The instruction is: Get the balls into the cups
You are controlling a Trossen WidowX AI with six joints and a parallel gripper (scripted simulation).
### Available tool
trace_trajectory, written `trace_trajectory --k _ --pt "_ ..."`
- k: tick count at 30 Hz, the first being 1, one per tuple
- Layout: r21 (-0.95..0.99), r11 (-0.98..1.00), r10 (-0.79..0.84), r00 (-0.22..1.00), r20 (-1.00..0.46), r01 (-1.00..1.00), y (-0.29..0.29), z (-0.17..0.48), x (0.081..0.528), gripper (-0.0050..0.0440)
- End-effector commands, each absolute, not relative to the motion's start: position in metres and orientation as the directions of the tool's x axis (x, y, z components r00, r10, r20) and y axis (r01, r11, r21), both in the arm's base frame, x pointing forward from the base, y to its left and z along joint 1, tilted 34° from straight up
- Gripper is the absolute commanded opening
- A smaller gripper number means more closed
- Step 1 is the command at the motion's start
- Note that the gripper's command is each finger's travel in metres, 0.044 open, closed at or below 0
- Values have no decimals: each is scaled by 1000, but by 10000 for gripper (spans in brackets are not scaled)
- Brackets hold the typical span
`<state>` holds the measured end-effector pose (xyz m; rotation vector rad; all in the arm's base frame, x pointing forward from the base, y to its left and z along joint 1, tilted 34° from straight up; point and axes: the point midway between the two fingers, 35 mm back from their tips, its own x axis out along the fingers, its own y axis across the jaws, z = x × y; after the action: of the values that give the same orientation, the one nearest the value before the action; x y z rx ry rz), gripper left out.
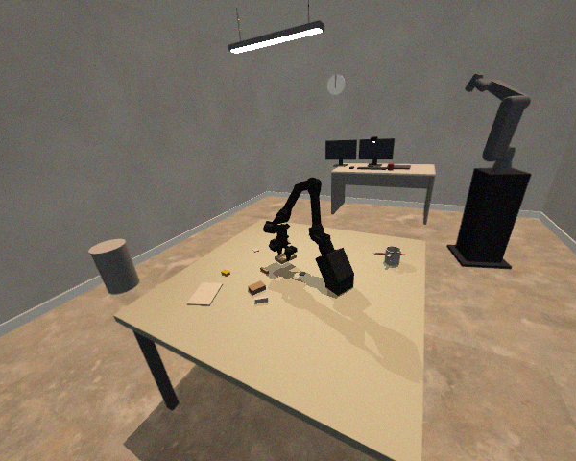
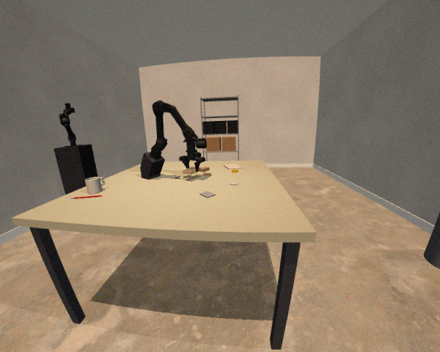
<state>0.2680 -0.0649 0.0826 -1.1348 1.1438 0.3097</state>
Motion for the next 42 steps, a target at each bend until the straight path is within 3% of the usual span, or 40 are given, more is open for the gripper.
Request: trace_trajectory --k 1,42 --pt "-557 447 -331 449 -830 -700 -65 83 269 0" --pt "-543 453 -332 431 -839 -707 -65 83 269 0"
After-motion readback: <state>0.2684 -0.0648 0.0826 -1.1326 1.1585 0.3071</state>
